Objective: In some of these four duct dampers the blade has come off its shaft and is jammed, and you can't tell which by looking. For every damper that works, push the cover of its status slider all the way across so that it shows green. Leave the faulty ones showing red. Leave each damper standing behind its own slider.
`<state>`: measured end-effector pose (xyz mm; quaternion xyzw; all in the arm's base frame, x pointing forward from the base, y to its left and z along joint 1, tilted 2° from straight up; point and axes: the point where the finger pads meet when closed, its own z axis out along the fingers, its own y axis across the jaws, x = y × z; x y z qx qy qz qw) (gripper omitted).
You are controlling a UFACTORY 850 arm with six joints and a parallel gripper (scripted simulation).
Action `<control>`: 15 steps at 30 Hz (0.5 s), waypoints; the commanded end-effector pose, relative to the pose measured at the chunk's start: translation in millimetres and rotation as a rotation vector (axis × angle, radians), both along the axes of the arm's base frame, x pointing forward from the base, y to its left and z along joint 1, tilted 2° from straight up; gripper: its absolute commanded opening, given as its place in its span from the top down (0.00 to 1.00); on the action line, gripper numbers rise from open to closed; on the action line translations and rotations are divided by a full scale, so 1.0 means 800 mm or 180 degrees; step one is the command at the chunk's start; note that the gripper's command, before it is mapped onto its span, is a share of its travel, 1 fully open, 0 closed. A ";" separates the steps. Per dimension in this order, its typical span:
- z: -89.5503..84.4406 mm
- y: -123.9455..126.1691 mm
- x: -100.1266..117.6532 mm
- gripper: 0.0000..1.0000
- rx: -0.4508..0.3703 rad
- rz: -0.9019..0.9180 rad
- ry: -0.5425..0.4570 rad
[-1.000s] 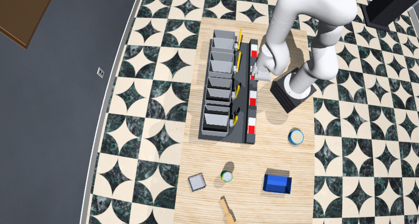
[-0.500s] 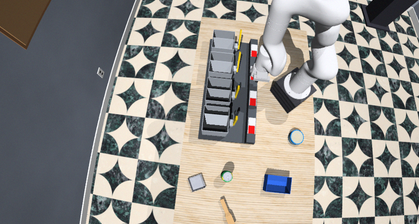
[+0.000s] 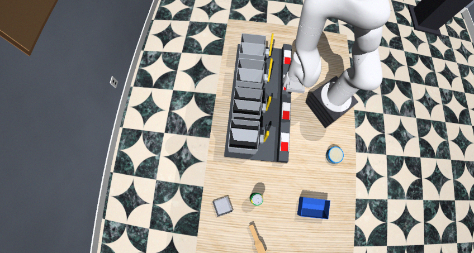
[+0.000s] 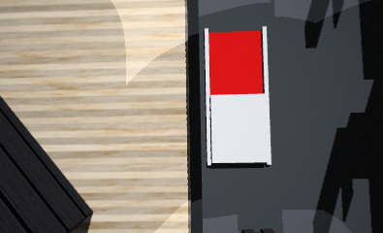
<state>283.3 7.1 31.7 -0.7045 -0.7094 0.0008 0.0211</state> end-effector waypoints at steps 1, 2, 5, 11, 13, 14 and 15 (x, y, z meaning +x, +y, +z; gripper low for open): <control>-0.001 0.000 0.000 1.00 -0.0191 0.0007 -0.0186; -0.001 0.000 0.000 1.00 -0.0191 0.0007 -0.0186; -0.001 0.000 0.000 1.00 -0.0191 0.0007 -0.0186; -0.001 0.000 0.000 1.00 -0.0191 0.0007 -0.0186; -0.001 0.000 0.000 1.00 -0.0191 0.0007 -0.0186; -0.002 0.000 0.000 1.00 -0.0191 0.0007 -0.0186; -0.005 0.002 0.001 1.00 -0.0194 0.0007 -0.0186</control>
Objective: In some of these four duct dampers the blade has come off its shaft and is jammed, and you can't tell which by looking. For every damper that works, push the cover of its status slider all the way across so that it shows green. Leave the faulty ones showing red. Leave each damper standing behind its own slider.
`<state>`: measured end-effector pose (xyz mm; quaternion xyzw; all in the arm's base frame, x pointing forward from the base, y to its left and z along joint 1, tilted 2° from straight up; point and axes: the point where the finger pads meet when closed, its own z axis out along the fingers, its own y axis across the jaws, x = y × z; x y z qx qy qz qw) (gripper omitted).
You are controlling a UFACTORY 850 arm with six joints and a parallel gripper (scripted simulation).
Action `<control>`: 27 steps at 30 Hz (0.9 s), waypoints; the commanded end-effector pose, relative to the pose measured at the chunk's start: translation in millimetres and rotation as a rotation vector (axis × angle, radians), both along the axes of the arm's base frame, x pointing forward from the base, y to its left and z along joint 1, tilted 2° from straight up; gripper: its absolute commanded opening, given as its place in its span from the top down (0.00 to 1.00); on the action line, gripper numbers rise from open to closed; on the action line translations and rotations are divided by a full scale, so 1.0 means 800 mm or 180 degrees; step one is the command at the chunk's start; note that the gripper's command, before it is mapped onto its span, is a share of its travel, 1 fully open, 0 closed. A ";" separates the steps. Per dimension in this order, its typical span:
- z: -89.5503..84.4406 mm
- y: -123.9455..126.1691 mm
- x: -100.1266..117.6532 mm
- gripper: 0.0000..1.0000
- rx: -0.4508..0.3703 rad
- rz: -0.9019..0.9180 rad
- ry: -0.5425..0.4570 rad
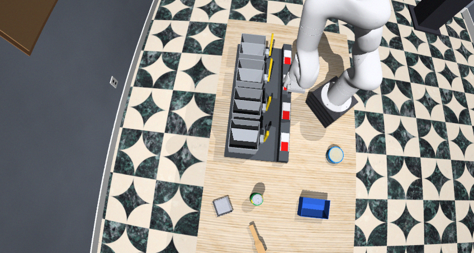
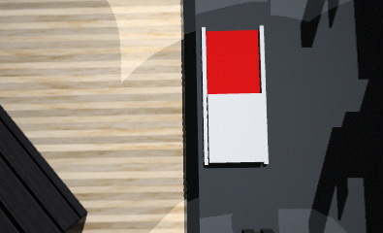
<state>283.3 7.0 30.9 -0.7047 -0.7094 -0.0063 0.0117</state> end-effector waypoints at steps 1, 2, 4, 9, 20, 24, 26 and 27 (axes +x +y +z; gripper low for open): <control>-0.011 0.005 0.001 1.00 -0.0187 0.0007 -0.0111; -0.020 0.009 0.002 1.00 -0.0190 0.0008 -0.0111; -0.040 0.019 0.002 1.00 -0.0187 0.0008 -0.0111; -0.051 0.024 0.001 1.00 -0.0181 0.0007 -0.0111; -0.051 0.024 0.001 1.00 -0.0181 0.0007 -0.0111; -0.051 0.024 0.001 1.00 -0.0181 0.0007 -0.0111; -0.051 0.024 0.001 1.00 -0.0181 0.0007 -0.0111; -0.051 0.024 0.001 1.00 -0.0181 0.0007 -0.0111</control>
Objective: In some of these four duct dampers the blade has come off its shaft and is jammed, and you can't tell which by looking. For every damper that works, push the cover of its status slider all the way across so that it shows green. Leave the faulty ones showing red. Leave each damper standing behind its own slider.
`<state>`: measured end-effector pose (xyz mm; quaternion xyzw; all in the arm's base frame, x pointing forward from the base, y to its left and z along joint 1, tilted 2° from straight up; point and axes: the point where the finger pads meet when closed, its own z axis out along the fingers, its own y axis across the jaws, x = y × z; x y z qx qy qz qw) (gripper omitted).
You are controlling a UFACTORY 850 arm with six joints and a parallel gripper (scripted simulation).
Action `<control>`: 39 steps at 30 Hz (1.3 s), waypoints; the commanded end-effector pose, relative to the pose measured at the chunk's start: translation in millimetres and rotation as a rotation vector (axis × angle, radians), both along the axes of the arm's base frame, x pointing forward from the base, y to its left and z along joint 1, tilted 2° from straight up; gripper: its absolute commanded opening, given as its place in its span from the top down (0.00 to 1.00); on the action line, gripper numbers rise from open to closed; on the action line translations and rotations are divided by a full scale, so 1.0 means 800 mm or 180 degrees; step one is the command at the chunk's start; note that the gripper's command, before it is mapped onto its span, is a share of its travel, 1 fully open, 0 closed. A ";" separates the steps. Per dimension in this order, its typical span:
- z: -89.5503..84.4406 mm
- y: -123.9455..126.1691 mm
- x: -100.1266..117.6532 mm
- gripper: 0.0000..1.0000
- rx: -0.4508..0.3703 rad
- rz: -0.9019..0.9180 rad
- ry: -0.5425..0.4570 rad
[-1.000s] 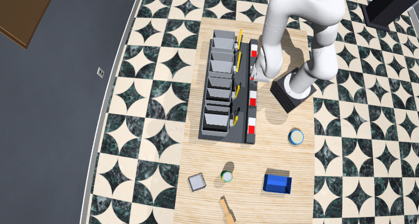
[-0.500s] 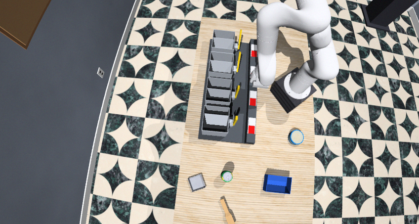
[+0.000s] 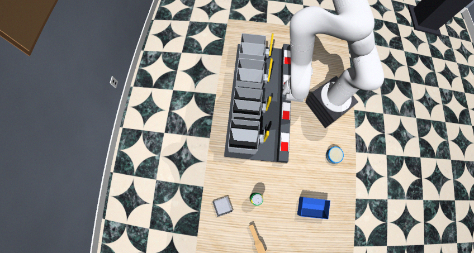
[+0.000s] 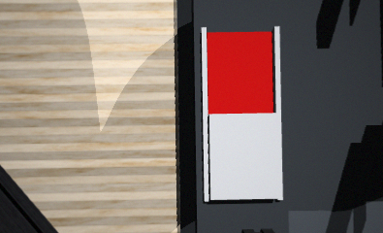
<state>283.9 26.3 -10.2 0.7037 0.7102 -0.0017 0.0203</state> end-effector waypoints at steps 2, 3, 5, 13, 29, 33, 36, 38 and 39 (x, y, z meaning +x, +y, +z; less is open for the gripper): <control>0.000 0.000 0.000 1.00 -0.0001 0.0000 -0.0002; 0.000 0.000 0.000 1.00 -0.0001 0.0000 -0.0002; 0.000 0.000 0.000 1.00 -0.0001 0.0000 -0.0002; 0.000 0.000 0.000 1.00 -0.0001 0.0000 -0.0002; -0.002 0.000 0.001 1.00 -0.0001 0.0000 -0.0002; -0.004 0.000 0.001 1.00 -0.0001 0.0000 -0.0002; -0.005 0.000 0.001 1.00 -0.0001 0.0000 -0.0002; -0.006 0.000 0.001 1.00 -0.0001 0.0000 -0.0002; -0.007 0.000 0.001 1.00 -0.0001 0.0000 -0.0002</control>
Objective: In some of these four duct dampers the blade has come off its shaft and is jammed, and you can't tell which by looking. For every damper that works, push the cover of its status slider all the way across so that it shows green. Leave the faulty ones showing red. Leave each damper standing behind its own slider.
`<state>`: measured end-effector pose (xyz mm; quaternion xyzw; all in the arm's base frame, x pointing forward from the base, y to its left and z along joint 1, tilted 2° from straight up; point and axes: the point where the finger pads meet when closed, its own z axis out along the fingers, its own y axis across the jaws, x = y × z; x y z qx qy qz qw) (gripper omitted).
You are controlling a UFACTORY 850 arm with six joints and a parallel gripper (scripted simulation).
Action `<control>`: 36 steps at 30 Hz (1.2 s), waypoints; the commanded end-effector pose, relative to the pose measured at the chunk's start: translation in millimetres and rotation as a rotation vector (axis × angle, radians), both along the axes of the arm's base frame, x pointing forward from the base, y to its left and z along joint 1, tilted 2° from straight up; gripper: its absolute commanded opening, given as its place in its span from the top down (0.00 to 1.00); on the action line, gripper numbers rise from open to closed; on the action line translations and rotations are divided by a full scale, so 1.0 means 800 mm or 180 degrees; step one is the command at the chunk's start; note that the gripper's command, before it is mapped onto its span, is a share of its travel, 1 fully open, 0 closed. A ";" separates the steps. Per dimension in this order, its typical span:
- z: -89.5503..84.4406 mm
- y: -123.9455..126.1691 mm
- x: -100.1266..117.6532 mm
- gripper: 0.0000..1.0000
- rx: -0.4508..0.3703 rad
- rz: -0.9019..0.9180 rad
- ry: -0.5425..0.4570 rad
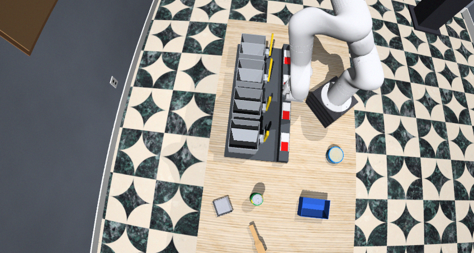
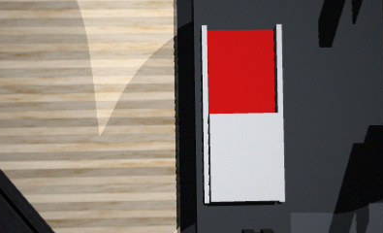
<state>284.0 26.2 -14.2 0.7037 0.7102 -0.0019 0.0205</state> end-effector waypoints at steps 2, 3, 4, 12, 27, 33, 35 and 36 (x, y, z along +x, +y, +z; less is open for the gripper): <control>-0.004 0.000 0.001 1.00 0.0000 0.0000 -0.0002; -0.004 0.000 0.001 1.00 0.0000 0.0000 -0.0002; -0.005 0.000 0.001 1.00 0.0000 0.0000 -0.0002; -0.012 0.000 0.001 1.00 0.0000 0.0000 -0.0002; -0.022 -0.001 0.001 1.00 0.0000 0.0000 -0.0002; -0.024 -0.001 0.001 1.00 0.0000 0.0000 -0.0002; -0.025 -0.001 0.001 1.00 0.0000 0.0000 -0.0002; -0.025 -0.001 0.001 1.00 0.0000 0.0000 -0.0002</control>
